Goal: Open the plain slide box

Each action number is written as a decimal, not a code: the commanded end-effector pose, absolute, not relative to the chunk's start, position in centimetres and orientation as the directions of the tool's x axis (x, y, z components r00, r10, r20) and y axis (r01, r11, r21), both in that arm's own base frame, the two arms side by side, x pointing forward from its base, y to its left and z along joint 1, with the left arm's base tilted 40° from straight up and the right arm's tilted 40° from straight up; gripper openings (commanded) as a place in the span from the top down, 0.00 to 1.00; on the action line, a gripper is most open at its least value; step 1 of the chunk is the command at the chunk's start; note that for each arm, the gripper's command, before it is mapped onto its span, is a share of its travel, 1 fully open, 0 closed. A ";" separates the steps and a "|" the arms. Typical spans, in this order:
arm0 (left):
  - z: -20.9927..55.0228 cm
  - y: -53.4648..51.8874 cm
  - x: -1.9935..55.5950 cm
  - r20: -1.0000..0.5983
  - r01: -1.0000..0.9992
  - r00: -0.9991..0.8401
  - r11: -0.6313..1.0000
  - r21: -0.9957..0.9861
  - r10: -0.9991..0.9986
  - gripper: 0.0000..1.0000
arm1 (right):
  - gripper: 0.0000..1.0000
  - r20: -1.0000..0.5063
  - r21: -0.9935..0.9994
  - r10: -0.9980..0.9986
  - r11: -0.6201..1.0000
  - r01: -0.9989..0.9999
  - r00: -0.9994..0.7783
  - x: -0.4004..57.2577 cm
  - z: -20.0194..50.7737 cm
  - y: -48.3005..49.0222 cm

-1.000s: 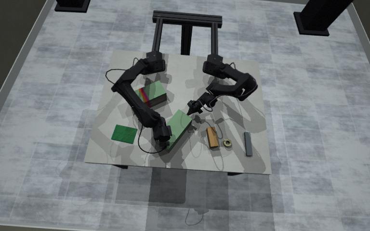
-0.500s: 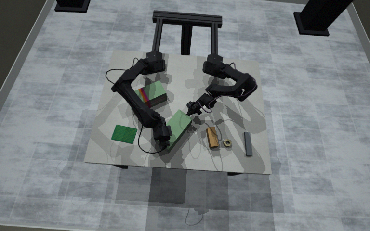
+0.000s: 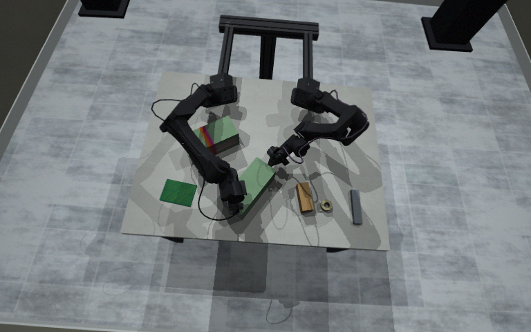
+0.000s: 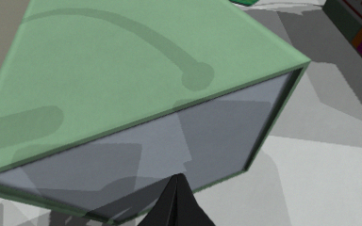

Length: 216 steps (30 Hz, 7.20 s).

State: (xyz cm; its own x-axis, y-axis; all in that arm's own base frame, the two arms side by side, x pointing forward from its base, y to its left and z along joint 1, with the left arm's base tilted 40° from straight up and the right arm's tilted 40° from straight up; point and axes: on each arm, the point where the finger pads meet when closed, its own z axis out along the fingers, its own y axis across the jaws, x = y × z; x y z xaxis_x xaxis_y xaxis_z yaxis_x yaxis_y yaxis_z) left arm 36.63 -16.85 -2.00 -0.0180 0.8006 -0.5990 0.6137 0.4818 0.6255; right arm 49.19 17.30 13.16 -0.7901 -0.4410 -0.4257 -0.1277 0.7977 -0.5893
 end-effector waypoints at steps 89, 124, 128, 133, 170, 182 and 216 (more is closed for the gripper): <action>-1.9 -21.2 40.1 -0.599 0.643 0.010 0.453 0.617 0.801 0.99 | 0.99 -0.144 -0.638 -0.462 0.719 -0.274 -0.875 45.8 5.1 13.7; 1.7 -18.1 34.5 -0.610 0.626 0.008 0.472 0.621 0.792 0.99 | 0.99 -0.147 -0.648 -0.462 0.713 -0.268 -0.875 45.9 5.3 13.5; 2.1 -17.9 33.7 -0.613 0.631 0.012 0.470 0.617 0.790 0.99 | 0.99 -0.147 -0.649 -0.462 0.712 -0.267 -0.875 45.9 5.3 13.5; 2.6 -17.4 33.0 -0.614 0.627 0.012 0.472 0.620 0.789 0.99 | 0.99 -0.147 -0.651 -0.462 0.711 -0.266 -0.875 46.0 5.3 13.4; 3.5 -18.2 33.8 -0.631 0.610 0.044 0.479 0.631 0.775 0.99 | 0.99 -0.522 -0.558 -0.433 0.825 -0.089 -0.735 47.4 18.7 20.7; 3.5 -18.2 33.8 -0.631 0.610 0.044 0.479 0.631 0.775 0.99 | 0.99 -0.505 -0.569 -0.445 0.816 -0.103 -0.739 47.3 18.3 20.6; 2.7 -17.6 32.6 -0.618 0.631 0.023 0.468 0.619 0.786 0.99 | 0.99 -0.521 -0.560 -0.428 0.824 -0.083 -0.739 47.2 19.3 20.2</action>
State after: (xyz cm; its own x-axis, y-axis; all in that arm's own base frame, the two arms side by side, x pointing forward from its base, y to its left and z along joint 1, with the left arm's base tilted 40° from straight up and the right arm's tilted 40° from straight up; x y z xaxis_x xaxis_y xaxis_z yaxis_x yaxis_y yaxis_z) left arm 33.65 -16.46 1.96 -0.0110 0.7997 -0.6003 0.6156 0.4785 0.6262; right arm 47.48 18.64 15.35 -0.7859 -0.4347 -0.4397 -0.1120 0.7994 -0.5903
